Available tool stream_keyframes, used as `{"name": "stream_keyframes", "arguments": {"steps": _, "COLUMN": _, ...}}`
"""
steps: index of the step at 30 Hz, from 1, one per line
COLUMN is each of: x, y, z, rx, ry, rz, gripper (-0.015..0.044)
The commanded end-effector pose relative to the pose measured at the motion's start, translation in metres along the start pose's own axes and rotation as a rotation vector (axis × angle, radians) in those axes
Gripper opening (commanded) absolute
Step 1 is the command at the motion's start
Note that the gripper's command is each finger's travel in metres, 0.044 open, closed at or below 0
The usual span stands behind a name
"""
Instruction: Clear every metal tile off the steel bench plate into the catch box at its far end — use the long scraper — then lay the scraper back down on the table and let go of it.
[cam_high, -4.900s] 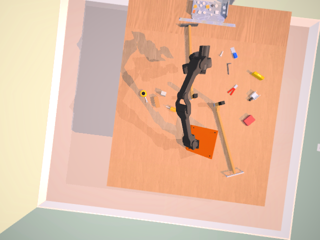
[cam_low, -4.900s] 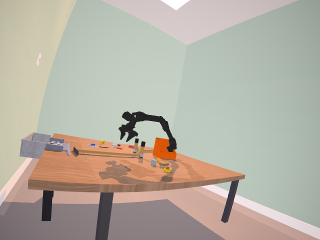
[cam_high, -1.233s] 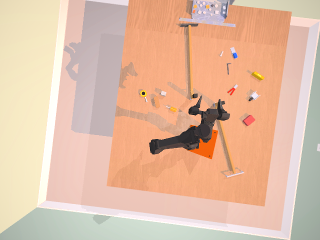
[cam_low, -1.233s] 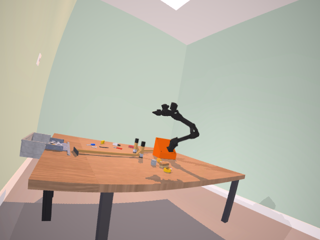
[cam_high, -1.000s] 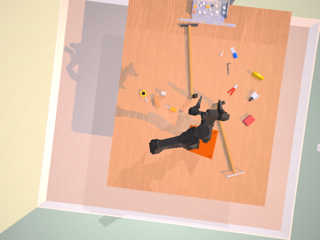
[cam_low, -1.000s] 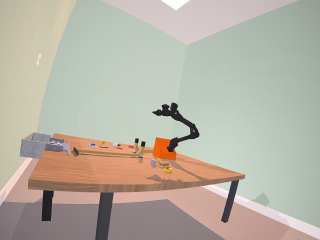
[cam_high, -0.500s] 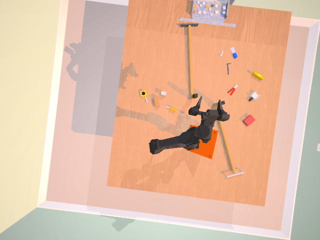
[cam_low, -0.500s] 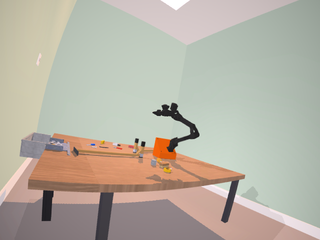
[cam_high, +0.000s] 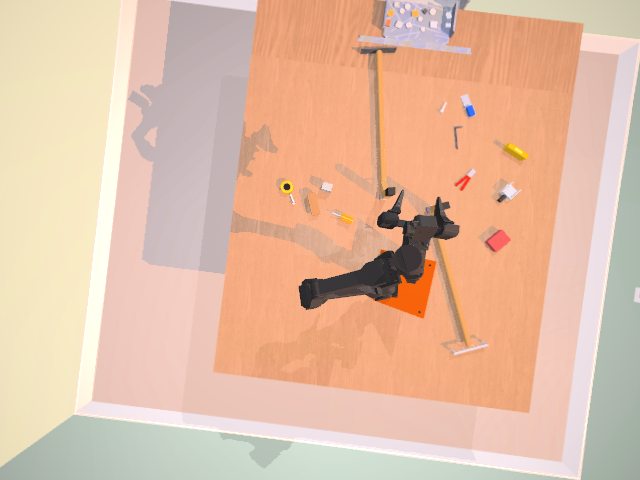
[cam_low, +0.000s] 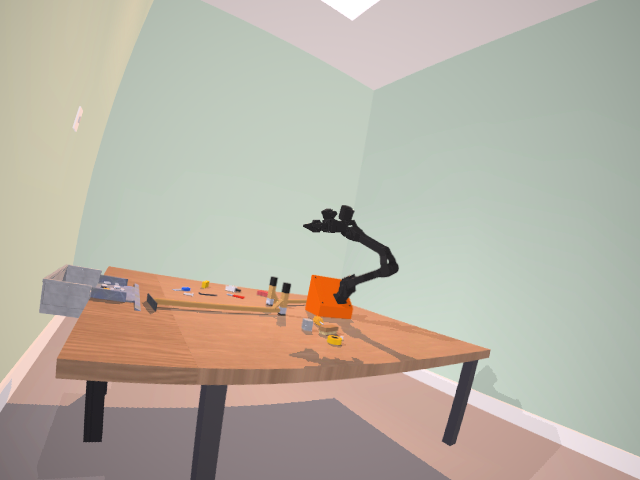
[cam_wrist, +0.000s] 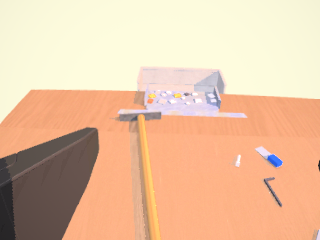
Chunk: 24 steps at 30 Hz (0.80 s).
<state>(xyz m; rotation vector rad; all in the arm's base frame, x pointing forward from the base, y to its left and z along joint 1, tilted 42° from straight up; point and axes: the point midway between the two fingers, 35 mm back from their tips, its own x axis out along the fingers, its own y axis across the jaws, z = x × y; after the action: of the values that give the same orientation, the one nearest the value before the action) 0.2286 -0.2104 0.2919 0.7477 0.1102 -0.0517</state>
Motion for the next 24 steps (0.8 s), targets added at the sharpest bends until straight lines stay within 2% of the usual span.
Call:
{"name": "stream_keyframes", "arguments": {"steps": 1, "x": 0.011, "y": 0.001, "z": 0.002, "rx": -0.003, "ry": 0.026, "rz": 0.010, "gripper": 0.0440}}
{"name": "stream_keyframes", "arguments": {"steps": 24, "x": 0.078, "y": 0.006, "z": 0.002, "rx": -0.015, "ry": 0.200, "rz": 0.064, "gripper": 0.0440}}
